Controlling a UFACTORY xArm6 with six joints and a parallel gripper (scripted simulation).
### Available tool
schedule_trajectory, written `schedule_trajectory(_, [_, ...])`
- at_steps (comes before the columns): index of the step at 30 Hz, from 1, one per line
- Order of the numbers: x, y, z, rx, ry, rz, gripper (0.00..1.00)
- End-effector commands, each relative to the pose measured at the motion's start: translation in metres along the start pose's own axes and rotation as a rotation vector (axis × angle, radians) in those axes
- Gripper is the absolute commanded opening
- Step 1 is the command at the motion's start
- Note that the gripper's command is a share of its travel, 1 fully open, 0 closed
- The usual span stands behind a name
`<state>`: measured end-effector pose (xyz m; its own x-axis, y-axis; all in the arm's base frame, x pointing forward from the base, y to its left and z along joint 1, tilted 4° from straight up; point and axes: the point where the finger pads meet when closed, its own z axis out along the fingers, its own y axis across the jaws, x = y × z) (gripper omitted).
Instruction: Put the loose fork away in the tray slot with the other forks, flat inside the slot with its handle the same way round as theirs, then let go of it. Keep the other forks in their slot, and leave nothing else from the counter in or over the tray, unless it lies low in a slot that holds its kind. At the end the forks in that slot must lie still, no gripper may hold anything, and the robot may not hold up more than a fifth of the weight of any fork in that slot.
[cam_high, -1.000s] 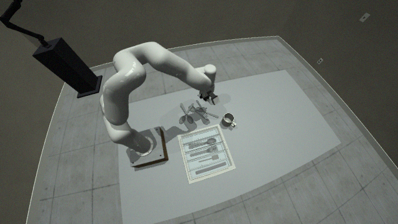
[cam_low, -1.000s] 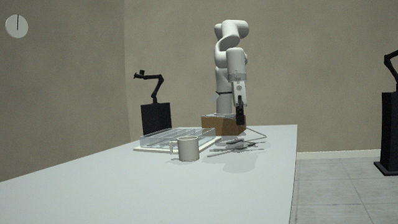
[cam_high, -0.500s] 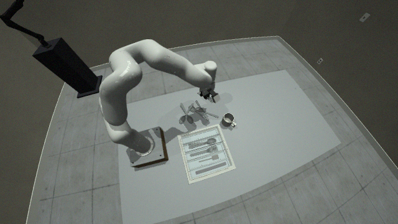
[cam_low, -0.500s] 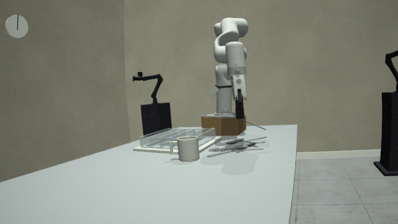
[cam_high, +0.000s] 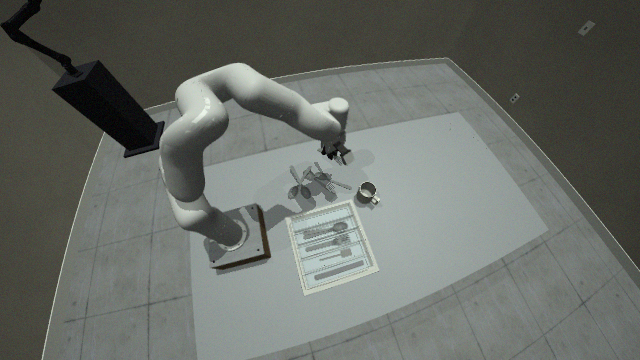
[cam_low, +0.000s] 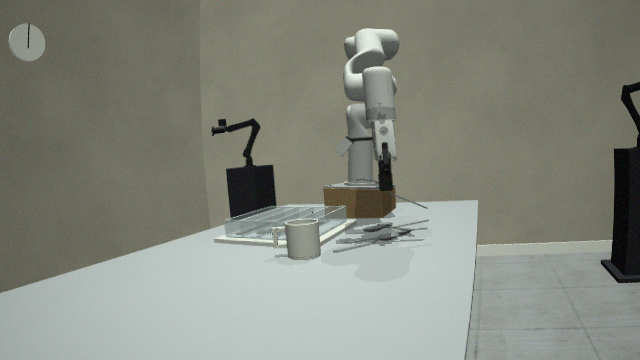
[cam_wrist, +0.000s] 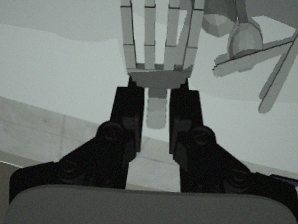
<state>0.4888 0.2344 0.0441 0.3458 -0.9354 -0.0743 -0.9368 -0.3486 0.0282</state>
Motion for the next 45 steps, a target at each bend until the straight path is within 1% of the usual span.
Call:
schedule_trajectory(1, [0.0,-0.002,-0.002,0.005,0.0,0.0,0.03])
schedule_trajectory(5, [0.001,-0.001,-0.002,0.005,0.0,0.0,0.03])
schedule_trajectory(6, [0.005,0.0,-0.002,0.005,0.0,0.0,0.03])
schedule_trajectory(7, [0.017,0.002,-0.003,0.006,0.001,0.0,0.03])
schedule_trajectory(8, [0.035,0.008,-0.004,0.006,0.001,0.0,0.03])
schedule_trajectory(9, [0.061,0.017,-0.005,0.006,0.003,0.001,0.03])
schedule_trajectory(10, [0.076,0.024,-0.005,0.007,0.004,0.001,0.03])
schedule_trajectory(12, [0.095,0.038,-0.005,0.006,0.005,0.001,0.03])
schedule_trajectory(15, [0.129,0.067,-0.003,0.005,0.004,0.001,0.03])
schedule_trajectory(17, [0.129,0.067,-0.003,0.005,0.004,0.001,0.03])
schedule_trajectory(18, [0.16,0.093,-0.002,0.005,0.003,0.001,0.03])
schedule_trajectory(21, [0.18,0.117,0.0,0.005,0.0,0.0,0.03])
schedule_trajectory(32, [0.289,0.219,-0.001,0.005,0.0,0.0,0.03])
schedule_trajectory(36, [0.289,0.22,-0.001,0.005,0.0,-0.004,0.03])
schedule_trajectory(39, [0.29,0.22,-0.001,0.005,0.0,-0.057,0.03])
schedule_trajectory(42, [0.29,0.22,-0.001,0.005,0.001,-0.19,0.03])
schedule_trajectory(45, [0.29,0.219,-0.001,0.005,0.001,-0.398,0.03])
